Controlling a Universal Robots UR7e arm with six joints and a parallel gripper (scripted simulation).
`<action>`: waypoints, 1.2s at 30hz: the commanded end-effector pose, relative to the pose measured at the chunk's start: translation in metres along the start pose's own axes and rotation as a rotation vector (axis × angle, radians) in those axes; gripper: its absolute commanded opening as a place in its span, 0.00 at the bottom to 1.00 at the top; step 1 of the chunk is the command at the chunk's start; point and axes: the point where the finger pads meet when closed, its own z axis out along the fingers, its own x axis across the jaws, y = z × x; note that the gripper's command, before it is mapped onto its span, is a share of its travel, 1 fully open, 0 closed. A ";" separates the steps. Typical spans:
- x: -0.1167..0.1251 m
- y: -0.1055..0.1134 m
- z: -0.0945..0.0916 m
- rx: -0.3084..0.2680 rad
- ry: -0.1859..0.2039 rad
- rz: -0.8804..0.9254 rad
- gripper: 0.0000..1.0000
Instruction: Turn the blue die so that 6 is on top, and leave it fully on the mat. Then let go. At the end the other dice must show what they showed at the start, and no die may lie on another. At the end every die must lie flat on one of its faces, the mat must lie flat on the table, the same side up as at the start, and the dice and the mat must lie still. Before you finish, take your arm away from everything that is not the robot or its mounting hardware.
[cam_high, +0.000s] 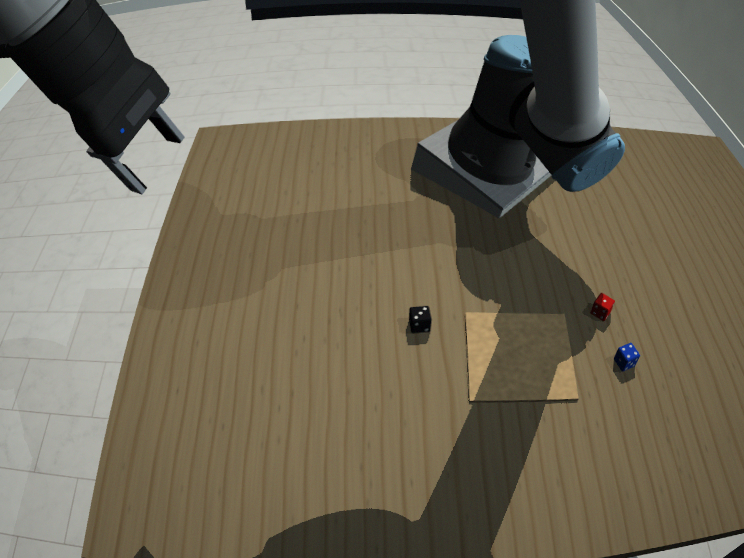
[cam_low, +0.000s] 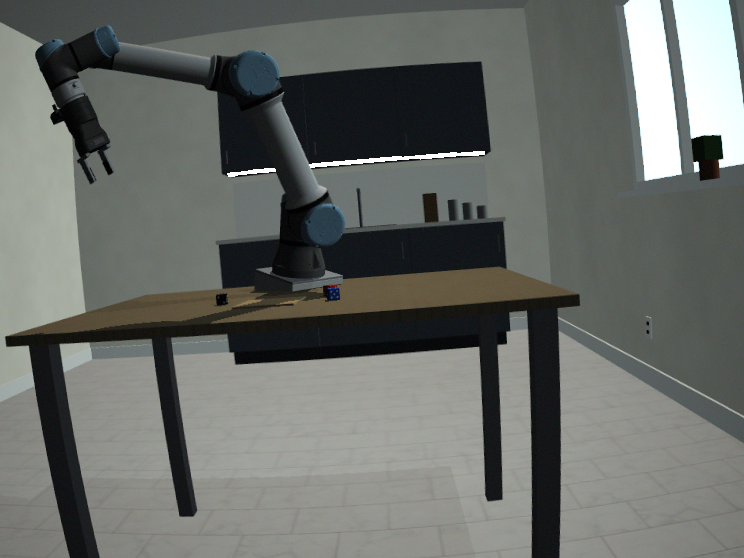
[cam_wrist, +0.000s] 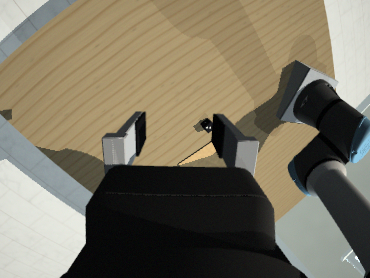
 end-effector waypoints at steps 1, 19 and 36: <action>0.006 0.007 0.008 0.014 -0.024 0.058 1.00; 0.042 0.042 0.065 0.050 -0.140 0.346 1.00; 0.091 0.078 0.158 0.040 -0.283 0.657 1.00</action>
